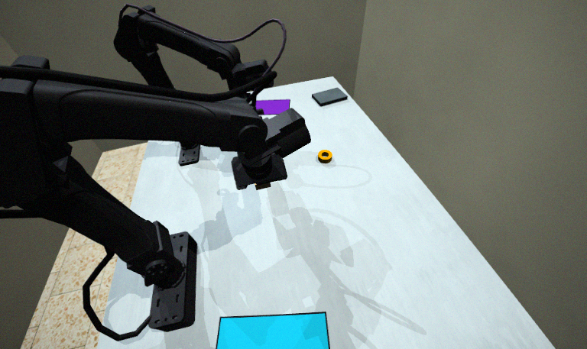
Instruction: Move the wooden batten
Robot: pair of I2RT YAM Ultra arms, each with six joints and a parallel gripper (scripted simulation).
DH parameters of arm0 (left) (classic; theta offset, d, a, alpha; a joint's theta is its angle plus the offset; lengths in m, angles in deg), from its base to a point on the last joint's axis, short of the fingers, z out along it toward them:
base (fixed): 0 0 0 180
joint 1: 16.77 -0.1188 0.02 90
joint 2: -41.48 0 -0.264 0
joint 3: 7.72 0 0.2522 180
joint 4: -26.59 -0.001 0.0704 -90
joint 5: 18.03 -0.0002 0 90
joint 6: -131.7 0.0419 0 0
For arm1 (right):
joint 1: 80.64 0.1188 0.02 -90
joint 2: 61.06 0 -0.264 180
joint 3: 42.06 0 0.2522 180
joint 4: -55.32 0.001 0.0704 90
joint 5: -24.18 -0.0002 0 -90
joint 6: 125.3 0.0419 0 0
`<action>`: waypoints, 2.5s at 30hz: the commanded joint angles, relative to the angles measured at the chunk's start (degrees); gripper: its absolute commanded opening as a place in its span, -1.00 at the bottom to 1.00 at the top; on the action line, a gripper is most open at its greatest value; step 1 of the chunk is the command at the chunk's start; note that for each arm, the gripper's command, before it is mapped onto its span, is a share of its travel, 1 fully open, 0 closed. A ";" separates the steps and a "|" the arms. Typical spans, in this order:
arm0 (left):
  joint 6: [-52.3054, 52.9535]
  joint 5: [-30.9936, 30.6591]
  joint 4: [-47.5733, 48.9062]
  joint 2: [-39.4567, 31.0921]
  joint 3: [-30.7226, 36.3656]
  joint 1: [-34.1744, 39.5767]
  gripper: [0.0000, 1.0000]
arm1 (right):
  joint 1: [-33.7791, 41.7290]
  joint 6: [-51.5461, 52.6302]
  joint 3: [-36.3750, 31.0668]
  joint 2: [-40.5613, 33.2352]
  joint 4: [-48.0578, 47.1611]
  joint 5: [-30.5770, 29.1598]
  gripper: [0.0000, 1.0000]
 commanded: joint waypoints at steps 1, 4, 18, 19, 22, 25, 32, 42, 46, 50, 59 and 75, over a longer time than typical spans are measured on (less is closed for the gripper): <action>-0.09 -1.69 -0.14 0.03 -1.65 0.25 -0.30 | 0.43 -0.22 0.13 -0.51 -1.37 1.36 0.45; -0.09 -1.69 -0.14 0.03 -1.65 0.25 -0.30 | 1.06 0.82 -1.00 -0.20 -2.52 1.28 0.45; -0.09 -1.69 -0.14 0.03 -1.65 0.25 -0.30 | 4.65 4.79 -4.38 2.44 -9.85 0.66 0.45; -0.09 -1.69 -0.14 0.03 -1.65 0.25 -0.30 | 4.93 5.10 -4.62 2.64 -10.45 0.61 0.45; -0.09 -1.69 -0.14 0.03 -1.65 0.25 -0.30 | 5.67 5.93 -5.21 3.24 -12.04 0.47 0.45; -0.09 -1.69 -0.14 0.03 -1.65 0.25 -0.30 | 6.18 6.52 -5.61 3.69 -13.18 0.36 0.45; -0.09 -1.69 -0.14 0.03 -1.65 0.25 -0.30 | 6.39 6.80 -5.40 3.89 -13.71 0.30 0.45; -0.09 -1.69 -0.14 0.03 -1.65 0.25 -0.30 | 6.39 6.81 -5.40 3.88 -13.25 0.29 0.45; -0.09 -1.69 -0.14 0.03 -1.65 0.25 -0.30 | 6.04 6.41 -5.12 3.37 -13.03 0.30 0.15; -0.09 -1.69 -0.14 0.03 -1.65 0.25 -0.30 | 6.04 6.41 -5.12 3.37 -13.03 0.30 0.06; -0.10 -1.69 -0.13 0.02 -1.65 0.26 -0.30 | 6.04 6.41 -5.12 3.37 -13.03 0.30 -0.17; 0.56 -2.22 -1.12 -0.19 -2.26 0.01 0.36 | 6.04 6.41 -5.12 3.37 -13.02 0.30 -0.30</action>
